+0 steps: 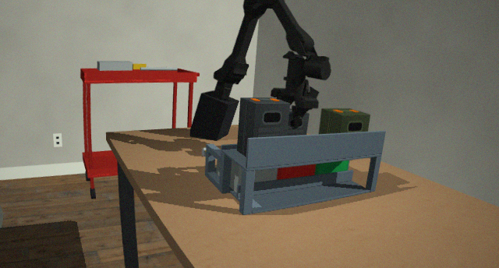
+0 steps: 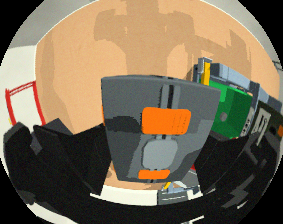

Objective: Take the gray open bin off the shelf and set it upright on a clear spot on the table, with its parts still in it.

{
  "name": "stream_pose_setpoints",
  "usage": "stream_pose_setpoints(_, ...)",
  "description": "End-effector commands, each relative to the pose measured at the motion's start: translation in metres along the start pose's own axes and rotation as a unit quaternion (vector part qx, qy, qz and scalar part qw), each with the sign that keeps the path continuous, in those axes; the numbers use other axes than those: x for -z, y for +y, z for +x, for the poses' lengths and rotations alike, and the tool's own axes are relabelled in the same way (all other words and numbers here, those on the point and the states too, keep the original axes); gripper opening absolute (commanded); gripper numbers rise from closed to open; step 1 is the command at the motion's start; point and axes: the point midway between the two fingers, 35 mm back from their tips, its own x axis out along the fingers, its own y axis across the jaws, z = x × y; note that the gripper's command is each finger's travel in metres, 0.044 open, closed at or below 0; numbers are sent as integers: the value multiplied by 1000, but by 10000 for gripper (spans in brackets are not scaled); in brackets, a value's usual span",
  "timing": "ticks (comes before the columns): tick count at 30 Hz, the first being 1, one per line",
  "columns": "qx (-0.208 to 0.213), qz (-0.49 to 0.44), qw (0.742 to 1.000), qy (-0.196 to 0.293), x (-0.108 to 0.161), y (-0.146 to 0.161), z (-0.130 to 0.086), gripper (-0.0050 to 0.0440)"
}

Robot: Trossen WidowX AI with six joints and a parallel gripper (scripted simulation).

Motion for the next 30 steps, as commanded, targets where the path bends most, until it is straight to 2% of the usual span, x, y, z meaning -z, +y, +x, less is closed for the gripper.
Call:
stream_pose_setpoints(1,31,-5,999,-13,-5,-10,-17,0)
stream_pose_setpoints(6,31,-5,999,-13,-5,-10,-17,0)
stream_pose_setpoints(7,19,-2,1000,-7,-3,-6,-10,0)
stream_pose_setpoints(11,31,-5,999,-13,-5,-9,-17,0)
stream_pose_setpoints(23,31,-5,999,-13,-5,-9,-17,0)
stream_pose_setpoints(24,19,-2,1000,-8,-3,-6,-10,0)
stream_pose_setpoints(30,31,-5,999,-13,-4,-8,-17,0)
